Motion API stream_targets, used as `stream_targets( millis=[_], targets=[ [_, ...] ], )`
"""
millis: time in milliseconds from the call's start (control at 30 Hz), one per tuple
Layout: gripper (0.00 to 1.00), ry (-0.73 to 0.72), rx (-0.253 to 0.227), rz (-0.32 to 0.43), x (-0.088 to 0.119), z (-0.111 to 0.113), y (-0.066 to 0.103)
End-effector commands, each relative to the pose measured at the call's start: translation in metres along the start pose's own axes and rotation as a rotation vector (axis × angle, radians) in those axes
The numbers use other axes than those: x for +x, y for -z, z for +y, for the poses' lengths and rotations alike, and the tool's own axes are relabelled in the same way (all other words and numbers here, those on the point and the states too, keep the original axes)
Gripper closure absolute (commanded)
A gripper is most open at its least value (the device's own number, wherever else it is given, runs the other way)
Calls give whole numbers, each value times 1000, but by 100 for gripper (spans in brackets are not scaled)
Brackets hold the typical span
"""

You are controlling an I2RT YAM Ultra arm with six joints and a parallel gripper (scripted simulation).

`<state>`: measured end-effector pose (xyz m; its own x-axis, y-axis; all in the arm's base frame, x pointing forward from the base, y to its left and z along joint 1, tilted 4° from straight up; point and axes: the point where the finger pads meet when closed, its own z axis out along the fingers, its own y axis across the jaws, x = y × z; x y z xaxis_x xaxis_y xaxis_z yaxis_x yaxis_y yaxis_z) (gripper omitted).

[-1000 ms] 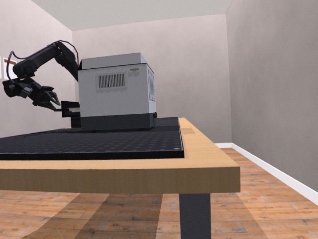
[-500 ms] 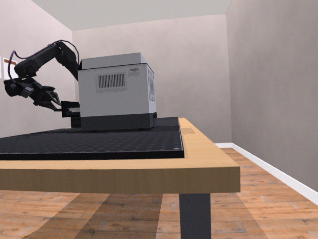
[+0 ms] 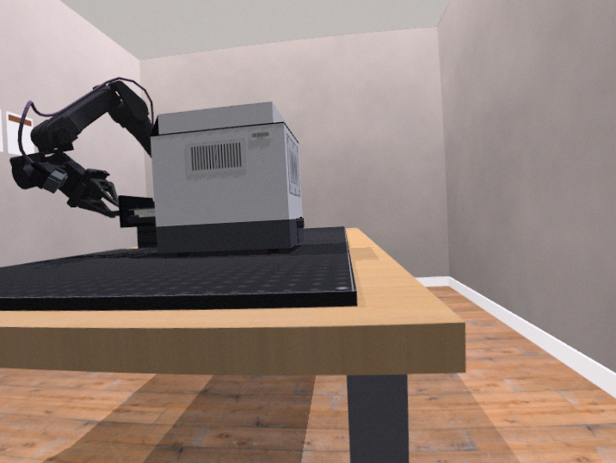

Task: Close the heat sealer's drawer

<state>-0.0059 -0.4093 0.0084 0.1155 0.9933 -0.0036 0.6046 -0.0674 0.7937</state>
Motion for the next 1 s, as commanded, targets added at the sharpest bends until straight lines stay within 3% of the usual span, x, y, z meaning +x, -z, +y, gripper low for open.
stream_targets(
  millis=[0, 967],
  targets=[
    [70, 36, -13, -32, -5, 14, 2],
    [70, 36, -14, -31, -5, 14, -15]
  ],
)
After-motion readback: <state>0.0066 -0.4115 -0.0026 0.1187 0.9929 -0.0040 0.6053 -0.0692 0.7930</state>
